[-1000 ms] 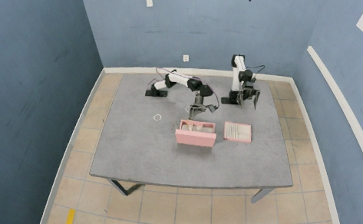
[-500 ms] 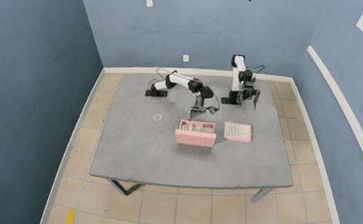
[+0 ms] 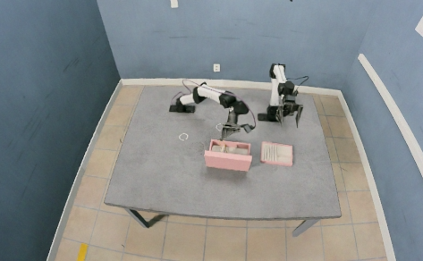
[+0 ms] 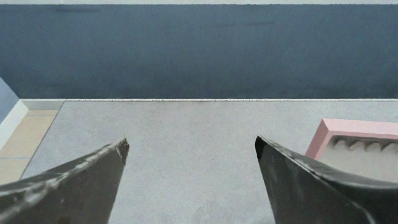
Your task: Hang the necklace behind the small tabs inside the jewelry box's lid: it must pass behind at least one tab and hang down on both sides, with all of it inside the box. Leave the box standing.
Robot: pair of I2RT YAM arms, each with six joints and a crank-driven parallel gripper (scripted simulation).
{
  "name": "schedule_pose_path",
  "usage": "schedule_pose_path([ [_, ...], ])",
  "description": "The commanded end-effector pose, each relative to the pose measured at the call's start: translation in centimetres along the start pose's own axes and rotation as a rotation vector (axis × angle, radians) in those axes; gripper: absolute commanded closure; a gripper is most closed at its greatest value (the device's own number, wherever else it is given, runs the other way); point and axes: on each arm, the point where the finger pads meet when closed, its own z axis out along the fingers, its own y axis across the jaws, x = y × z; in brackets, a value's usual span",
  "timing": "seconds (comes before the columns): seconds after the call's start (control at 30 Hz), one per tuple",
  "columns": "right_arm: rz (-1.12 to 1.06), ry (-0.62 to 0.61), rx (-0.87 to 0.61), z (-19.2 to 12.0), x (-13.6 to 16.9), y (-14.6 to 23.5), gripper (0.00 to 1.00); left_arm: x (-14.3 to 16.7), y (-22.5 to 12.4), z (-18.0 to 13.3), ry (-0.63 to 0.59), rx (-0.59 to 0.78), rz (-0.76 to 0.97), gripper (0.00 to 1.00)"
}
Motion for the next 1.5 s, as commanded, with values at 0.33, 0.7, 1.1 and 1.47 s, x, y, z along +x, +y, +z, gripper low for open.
schedule_pose_path([
  [0.33,0.02,-0.006,0.006,0.1,-0.4,-0.1,1.0,-0.9,0.3,-0.4,-0.023,-0.01,0.005,0.0],
  [0.7,0.02,-0.006,0.006,0.1,-0.4,-0.1,1.0,-0.9,0.3,-0.4,-0.023,-0.01,0.005,0.0],
  [1.1,0.02,-0.006,0.018,-0.6,0.9,-1.3,1.0,-0.9,0.3,-0.4,-0.023,-0.01,0.005,0.0],
  [1.47,0.042,-0.018,0.034,-0.3,1.0,-1.7,1.0,-0.9,0.3,-0.4,-0.023,-0.01,0.005,0.0],
])
